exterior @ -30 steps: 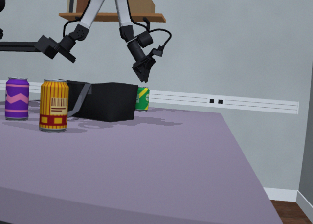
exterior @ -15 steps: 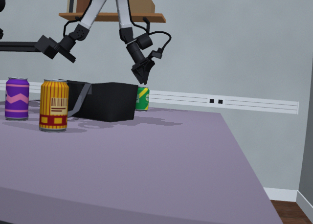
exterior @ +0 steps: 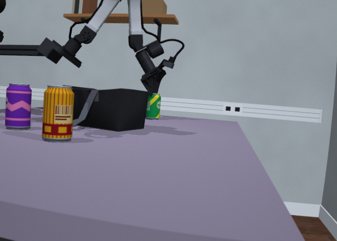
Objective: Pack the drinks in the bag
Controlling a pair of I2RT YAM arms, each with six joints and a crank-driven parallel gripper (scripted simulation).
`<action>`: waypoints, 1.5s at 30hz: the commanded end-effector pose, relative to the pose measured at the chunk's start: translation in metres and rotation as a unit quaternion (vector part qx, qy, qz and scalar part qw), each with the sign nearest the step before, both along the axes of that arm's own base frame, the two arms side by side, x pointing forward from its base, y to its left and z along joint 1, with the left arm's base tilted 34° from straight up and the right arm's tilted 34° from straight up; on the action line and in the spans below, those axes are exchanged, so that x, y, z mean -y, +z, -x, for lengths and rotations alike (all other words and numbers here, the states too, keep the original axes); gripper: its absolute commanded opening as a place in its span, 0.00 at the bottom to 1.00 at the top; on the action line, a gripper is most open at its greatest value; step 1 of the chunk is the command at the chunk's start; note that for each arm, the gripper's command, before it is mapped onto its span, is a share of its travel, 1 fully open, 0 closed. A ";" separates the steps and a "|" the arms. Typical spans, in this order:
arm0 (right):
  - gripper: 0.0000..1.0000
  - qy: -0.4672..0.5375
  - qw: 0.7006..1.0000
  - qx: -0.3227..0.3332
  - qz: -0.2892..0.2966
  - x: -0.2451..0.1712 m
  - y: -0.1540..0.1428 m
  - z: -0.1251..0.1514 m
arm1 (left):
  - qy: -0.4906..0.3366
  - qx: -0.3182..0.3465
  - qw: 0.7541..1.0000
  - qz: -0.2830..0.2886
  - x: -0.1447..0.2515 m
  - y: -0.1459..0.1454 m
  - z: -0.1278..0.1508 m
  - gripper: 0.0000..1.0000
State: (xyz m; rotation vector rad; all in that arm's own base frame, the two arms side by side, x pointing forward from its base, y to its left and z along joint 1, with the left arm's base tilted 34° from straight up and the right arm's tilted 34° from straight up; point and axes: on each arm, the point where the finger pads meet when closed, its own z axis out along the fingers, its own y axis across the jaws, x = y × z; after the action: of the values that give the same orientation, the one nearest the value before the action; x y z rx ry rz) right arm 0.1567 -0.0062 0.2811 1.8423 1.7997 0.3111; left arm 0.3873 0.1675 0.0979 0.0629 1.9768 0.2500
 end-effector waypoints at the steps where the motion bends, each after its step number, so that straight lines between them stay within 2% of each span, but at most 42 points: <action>1: 1.00 0.002 1.000 0.017 0.005 0.000 0.006 0.000 | 0.002 0.022 1.000 -0.009 -0.005 0.008 -0.012 0.89; 28: 1.00 0.002 1.000 0.017 0.005 0.000 0.006 0.000 | 0.005 0.016 1.000 -0.006 -0.014 -0.028 -0.029 0.89; 31: 1.00 0.002 1.000 0.017 0.005 0.000 0.006 0.000 | 0.003 0.030 0.999 -0.012 -0.014 -0.011 -0.026 0.89; 32: 1.00 0.002 1.000 0.017 0.005 0.000 0.006 0.000 | 0.004 0.027 1.000 -0.011 -0.013 -0.014 -0.025 0.78; 45: 1.00 0.002 1.000 0.017 0.005 0.000 0.006 0.000 | 0.004 0.021 1.000 -0.008 -0.012 -0.017 -0.023 0.76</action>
State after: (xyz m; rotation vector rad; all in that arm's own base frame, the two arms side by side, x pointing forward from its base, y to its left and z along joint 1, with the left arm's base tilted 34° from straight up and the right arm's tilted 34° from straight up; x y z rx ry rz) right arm 0.1567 -0.0062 0.2811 1.8422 1.7997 0.3111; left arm 0.4091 0.1772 0.0666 0.0632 1.9683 0.2563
